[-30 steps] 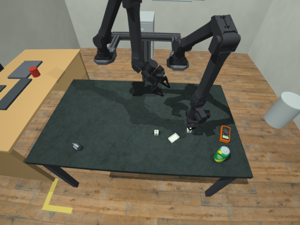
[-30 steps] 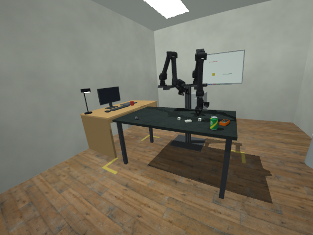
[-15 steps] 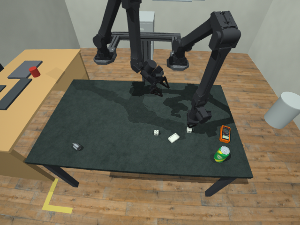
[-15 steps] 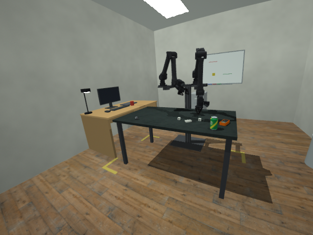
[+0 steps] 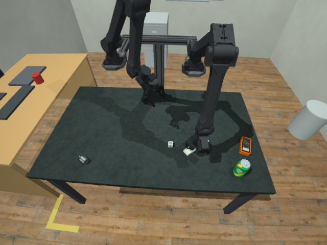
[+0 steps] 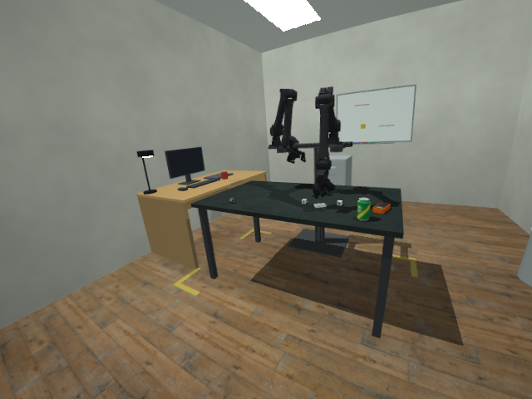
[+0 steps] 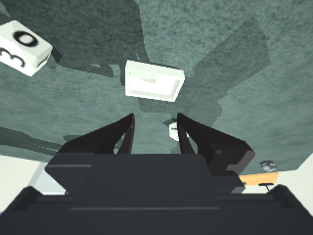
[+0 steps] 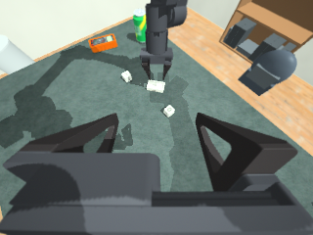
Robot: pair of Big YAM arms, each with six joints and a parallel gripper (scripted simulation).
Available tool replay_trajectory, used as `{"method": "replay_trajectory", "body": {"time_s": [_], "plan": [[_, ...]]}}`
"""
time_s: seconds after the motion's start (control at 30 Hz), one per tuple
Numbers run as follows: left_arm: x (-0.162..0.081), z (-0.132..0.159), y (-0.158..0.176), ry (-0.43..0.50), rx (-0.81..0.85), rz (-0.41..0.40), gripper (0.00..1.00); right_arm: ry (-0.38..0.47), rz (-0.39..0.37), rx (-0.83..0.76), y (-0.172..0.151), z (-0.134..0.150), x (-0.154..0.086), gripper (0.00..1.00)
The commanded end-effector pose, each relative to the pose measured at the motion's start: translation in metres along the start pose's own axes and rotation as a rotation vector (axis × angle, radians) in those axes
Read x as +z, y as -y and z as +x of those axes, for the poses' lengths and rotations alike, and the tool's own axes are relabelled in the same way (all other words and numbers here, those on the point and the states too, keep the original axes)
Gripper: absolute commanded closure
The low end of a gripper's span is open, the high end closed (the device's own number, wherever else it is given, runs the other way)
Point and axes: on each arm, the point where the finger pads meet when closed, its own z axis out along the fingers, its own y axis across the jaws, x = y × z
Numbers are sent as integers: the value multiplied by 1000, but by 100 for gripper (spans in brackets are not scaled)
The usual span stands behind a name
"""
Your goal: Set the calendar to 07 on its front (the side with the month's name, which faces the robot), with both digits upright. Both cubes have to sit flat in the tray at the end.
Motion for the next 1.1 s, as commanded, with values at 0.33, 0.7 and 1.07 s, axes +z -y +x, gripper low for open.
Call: {"method": "replay_trajectory", "body": {"time_s": [0.33, 0.7, 1.07], "plan": [[39, 60, 56, -213, 605, -236, 47, 16, 95, 64, 41, 17, -55, 0], [52, 89, 65, -292, 769, -401, 47, 30, 100, 66, 42, 13, -63, 0], [55, 87, 66, -284, 772, -393, 47, 24, 99, 66, 42, 14, -60, 0]]}}
